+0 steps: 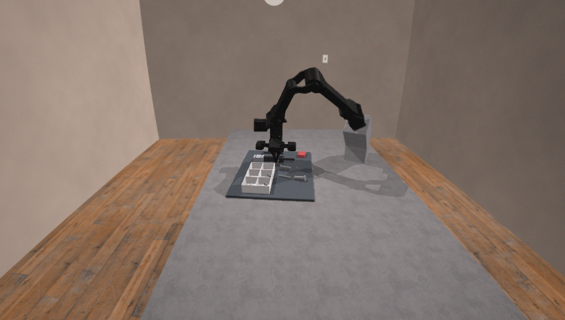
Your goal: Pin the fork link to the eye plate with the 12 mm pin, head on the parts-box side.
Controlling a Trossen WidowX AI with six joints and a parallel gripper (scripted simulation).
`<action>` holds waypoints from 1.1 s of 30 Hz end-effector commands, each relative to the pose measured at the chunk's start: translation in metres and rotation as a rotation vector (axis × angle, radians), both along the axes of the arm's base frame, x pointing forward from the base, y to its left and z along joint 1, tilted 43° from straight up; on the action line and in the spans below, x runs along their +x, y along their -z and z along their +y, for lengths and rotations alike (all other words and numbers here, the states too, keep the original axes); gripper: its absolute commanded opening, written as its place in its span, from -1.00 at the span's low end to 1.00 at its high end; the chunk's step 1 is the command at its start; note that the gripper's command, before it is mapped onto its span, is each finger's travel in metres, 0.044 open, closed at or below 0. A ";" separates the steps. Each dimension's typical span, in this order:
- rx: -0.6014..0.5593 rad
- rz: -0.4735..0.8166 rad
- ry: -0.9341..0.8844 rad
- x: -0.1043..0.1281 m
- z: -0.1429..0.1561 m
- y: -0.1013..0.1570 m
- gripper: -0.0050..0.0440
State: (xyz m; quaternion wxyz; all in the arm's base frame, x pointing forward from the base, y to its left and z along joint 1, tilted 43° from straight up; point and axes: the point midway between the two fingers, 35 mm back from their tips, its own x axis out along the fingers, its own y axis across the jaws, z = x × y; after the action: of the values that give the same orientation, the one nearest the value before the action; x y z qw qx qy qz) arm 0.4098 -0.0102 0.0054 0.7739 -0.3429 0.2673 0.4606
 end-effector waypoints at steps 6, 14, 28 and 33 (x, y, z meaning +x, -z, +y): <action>-0.003 0.011 -0.003 -0.001 -0.003 0.008 -0.80; -0.003 0.011 -0.003 -0.002 -0.005 0.010 -0.80; -0.003 0.011 -0.003 -0.011 -0.004 -0.023 -0.80; -0.003 0.011 -0.003 -0.012 -0.004 -0.026 -0.80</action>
State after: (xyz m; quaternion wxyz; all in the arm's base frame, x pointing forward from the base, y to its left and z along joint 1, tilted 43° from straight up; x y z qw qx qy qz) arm 0.3992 -0.0146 0.0275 0.7720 -0.3395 0.2737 0.4624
